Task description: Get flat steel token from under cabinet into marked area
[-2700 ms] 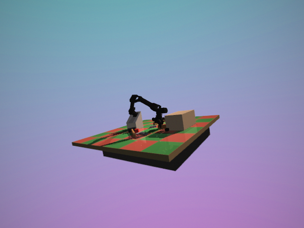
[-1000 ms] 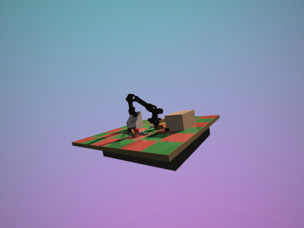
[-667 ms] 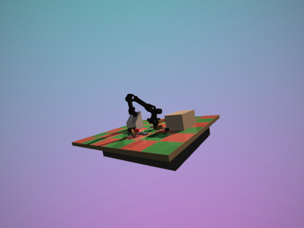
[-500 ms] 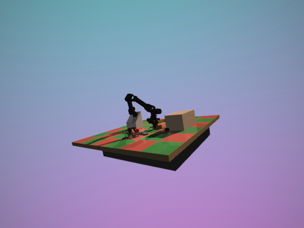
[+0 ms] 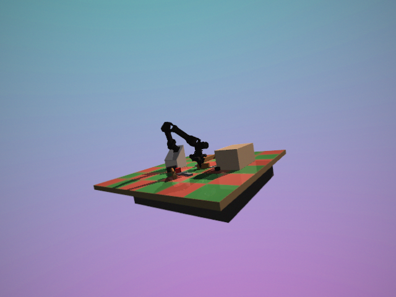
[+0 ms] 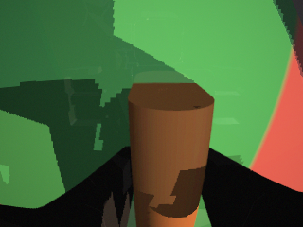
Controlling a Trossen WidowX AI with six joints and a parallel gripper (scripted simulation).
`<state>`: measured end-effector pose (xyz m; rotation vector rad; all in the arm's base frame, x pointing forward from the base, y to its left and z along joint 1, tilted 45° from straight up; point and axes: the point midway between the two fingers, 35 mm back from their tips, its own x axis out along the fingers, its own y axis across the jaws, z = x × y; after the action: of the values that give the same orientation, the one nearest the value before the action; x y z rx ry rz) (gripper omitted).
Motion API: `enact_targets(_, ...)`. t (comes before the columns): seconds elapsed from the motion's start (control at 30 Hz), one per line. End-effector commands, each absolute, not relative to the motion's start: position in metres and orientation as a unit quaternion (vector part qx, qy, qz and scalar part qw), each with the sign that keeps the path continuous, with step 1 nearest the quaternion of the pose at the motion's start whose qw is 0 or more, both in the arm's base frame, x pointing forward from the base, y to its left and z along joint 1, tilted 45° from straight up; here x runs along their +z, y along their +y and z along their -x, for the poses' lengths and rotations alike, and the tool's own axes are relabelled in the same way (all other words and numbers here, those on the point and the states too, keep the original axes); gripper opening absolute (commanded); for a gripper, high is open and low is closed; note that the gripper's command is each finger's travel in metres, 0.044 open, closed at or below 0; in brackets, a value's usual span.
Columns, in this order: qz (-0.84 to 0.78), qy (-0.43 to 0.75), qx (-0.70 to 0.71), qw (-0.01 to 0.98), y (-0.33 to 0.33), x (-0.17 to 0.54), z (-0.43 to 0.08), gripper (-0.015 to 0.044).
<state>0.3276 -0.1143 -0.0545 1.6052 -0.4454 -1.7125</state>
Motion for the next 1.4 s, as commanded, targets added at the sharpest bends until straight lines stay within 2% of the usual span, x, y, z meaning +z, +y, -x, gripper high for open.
enact_targets(0.0,-0.622,-0.171,-0.67,0.368,-0.116,-0.055,-0.32,0.0)
enact_targets(1.37,-0.621,-0.17,-0.671,0.369,-0.13,-0.045,-0.277,0.0)
